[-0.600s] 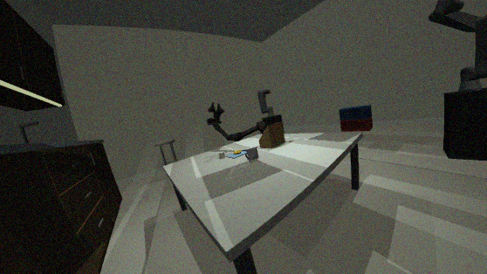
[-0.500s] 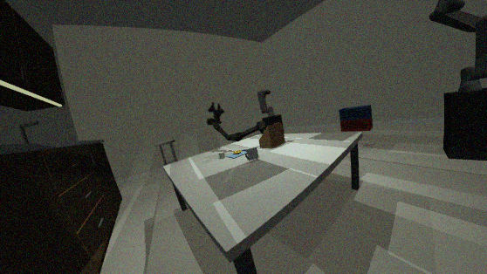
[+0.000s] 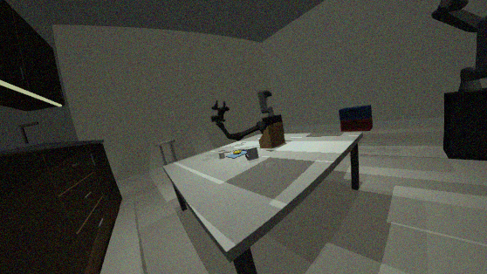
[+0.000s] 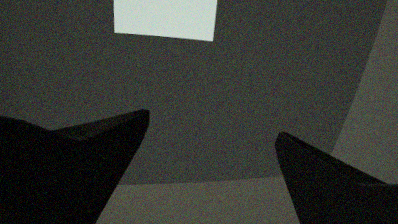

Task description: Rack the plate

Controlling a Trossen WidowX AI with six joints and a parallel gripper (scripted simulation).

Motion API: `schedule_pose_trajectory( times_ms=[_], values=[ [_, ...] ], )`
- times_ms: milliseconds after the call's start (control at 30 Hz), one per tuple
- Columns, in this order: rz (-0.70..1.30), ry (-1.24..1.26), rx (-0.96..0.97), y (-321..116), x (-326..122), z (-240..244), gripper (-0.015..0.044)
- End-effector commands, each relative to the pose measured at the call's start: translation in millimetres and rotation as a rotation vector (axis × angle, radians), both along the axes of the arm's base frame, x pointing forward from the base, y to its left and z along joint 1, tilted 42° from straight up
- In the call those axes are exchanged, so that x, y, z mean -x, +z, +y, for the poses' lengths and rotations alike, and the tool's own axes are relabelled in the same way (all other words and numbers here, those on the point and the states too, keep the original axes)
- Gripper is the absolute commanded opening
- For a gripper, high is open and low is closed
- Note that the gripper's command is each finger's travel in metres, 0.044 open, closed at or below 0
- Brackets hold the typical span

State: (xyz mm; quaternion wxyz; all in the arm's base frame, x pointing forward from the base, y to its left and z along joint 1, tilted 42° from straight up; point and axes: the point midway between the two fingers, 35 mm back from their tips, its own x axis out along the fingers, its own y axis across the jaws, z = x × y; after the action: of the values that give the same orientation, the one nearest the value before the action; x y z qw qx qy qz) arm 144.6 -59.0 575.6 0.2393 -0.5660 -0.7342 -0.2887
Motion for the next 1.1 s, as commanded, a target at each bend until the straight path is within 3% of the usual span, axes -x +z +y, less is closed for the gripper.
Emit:
schedule_pose_trajectory(
  times_ms=[0,567,1067],
  values=[
    [-0.091,-0.102,0.038,1.5,21.7,14.1,0.0400],
    [-0.455,-0.525,0.206,-3.5,84.3,75.3,0.0400],
    [-0.771,-0.840,0.415,-25.5,103.4,141.8,0.0400]
  ],
)
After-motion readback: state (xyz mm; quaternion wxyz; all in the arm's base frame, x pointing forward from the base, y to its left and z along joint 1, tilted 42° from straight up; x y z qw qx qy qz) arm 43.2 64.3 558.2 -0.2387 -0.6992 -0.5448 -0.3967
